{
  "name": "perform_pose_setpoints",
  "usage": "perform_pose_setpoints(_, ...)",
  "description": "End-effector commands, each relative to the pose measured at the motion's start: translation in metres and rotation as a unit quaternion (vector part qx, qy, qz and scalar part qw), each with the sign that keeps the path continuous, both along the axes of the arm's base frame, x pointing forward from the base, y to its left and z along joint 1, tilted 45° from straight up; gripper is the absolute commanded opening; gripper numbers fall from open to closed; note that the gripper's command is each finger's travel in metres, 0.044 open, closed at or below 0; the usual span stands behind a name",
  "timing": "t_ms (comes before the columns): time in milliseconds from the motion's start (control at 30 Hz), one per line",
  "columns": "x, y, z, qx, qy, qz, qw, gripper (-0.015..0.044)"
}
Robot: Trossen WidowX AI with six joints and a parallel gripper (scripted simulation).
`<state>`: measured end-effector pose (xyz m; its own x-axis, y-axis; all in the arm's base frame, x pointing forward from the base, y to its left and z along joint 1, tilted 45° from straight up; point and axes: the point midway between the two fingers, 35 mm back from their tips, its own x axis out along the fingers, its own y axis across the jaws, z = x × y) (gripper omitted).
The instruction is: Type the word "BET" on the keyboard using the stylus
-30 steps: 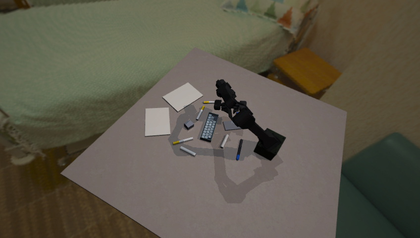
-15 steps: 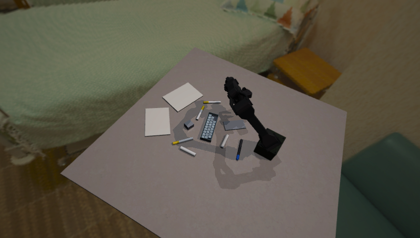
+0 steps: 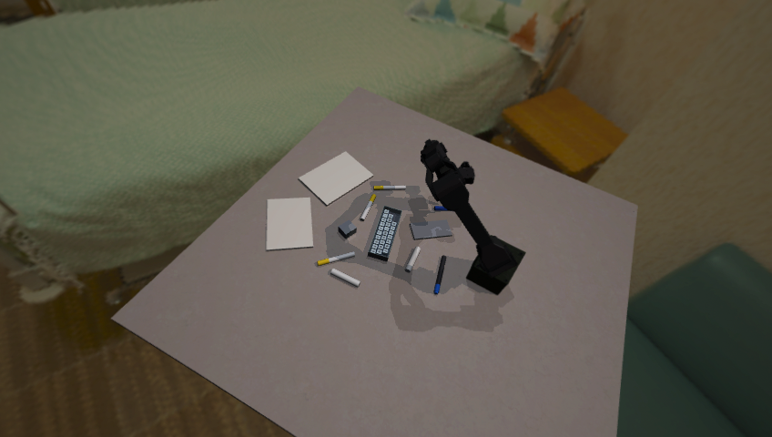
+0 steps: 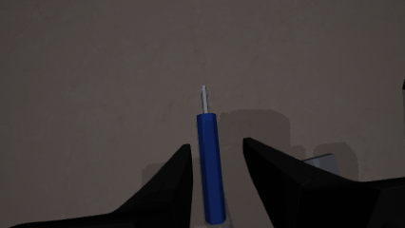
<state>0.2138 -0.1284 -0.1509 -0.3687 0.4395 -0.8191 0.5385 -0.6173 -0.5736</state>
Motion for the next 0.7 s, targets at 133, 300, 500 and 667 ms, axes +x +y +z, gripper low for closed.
perform_pose_setpoints(133, 0.0, 0.002, -0.004, -0.005, 0.005, -0.006, 1.0, 0.015)
perform_pose_setpoints(300, 0.0, 0.005, -0.007, -0.005, 0.005, -0.006, 1.0, 0.015)
perform_pose_setpoints(500, 0.0, 0.008, -0.009, -0.005, 0.005, -0.006, 1.0, 0.015)
perform_pose_setpoints(667, 0.0, 0.01, -0.011, -0.005, 0.005, -0.006, 1.0, 0.015)
